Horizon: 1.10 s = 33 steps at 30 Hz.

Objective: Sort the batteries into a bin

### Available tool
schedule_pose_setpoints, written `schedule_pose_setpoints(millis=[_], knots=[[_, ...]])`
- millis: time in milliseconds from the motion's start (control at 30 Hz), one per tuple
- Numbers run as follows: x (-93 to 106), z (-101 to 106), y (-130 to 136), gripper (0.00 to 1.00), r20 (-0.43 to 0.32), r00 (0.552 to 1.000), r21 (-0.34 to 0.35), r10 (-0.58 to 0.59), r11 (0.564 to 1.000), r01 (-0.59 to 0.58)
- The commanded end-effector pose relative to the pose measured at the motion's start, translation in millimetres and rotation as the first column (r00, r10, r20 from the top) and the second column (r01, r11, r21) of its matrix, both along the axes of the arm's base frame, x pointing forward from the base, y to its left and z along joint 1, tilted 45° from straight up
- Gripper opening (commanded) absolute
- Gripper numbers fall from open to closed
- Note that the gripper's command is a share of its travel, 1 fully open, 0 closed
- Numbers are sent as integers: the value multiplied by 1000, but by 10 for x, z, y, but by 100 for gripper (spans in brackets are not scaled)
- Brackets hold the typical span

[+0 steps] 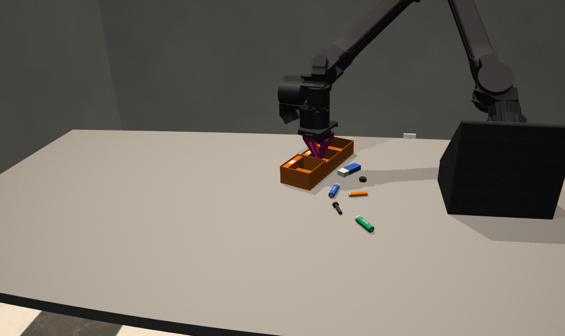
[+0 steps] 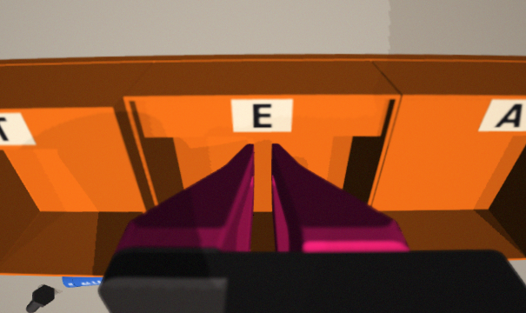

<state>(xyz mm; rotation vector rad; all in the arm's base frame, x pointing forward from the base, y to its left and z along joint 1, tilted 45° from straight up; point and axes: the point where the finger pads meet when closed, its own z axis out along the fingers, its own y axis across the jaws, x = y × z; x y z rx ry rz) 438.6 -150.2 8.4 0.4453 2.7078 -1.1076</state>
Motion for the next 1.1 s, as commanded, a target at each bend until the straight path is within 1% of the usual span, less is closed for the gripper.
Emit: schedule_pose_setpoints(millis=[0,333,367,967,1000,1067], knots=[[15,28,46,8,4,1000,0,20,1000,-20],[13,45,43,8,8,1000,-1,20,1000,-20],[70,66,40,8,20,1000,-1,12,1000,-12],[69,68,39,8,20,1000,-1,12,1000,-12],[4,97,103,8,7,1000,0,25,1000,-25],[19,111,144,8,17,1000,1,24,1000,-24]])
